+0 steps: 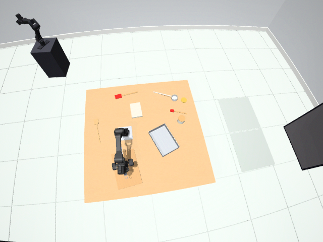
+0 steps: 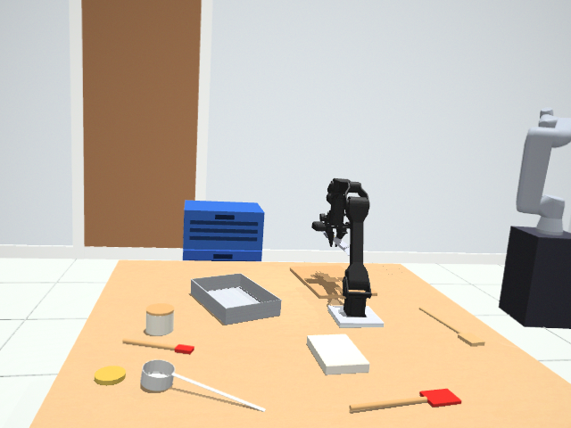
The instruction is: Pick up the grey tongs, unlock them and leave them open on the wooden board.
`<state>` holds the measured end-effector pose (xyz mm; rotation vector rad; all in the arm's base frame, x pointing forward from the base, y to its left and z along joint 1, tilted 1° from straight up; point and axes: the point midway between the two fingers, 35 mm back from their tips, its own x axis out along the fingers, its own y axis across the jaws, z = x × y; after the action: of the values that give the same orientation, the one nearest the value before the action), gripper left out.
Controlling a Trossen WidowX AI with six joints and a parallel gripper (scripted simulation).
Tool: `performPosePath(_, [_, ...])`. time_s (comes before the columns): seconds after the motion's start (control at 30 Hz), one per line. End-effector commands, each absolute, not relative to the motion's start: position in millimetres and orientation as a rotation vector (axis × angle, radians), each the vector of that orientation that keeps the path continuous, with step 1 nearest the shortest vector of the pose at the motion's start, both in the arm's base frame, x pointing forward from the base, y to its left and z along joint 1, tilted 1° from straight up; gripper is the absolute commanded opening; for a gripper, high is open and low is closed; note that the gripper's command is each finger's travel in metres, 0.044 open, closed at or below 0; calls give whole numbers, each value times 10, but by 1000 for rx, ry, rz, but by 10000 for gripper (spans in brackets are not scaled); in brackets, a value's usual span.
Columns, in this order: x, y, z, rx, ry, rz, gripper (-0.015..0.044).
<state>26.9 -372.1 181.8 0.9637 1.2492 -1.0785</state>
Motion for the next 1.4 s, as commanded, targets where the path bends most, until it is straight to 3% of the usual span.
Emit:
performPosePath(0.0, [263, -3732, 1930, 910, 1165, -1113, -150])
performPosePath(1.37, [204, -3659, 2264, 459, 548, -1288, -150])
